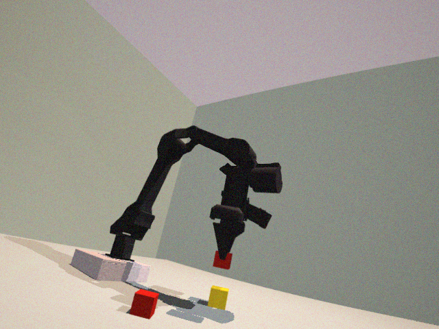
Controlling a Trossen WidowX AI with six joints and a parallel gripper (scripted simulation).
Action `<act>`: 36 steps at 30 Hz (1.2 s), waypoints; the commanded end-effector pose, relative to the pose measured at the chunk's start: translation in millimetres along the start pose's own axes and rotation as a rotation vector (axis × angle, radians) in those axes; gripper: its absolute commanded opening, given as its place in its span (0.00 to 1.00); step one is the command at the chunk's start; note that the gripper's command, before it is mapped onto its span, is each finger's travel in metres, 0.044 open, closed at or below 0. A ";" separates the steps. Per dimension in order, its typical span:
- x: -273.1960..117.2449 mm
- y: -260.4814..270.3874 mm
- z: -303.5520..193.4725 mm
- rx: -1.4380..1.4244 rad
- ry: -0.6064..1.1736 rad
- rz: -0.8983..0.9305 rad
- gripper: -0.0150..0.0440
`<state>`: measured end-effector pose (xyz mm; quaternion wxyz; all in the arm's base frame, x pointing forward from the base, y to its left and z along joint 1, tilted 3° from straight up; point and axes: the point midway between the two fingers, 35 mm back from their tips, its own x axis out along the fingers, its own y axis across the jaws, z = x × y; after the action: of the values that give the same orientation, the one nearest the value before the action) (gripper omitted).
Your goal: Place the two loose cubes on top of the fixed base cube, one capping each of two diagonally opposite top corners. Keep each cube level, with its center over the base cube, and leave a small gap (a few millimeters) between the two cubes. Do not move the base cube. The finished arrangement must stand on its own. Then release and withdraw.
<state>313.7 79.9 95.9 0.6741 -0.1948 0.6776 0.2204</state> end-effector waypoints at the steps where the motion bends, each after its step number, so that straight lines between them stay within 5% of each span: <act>1: 4.9 10.0 2.9 0.136 0.002 0.002 0.43; 21: 20.1 47.7 12.5 0.706 0.003 0.005 0.43; 36: 20.6 49.0 12.7 0.726 0.003 0.005 0.43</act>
<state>296.6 127.1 77.7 0.6986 0.0548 0.7127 -0.0326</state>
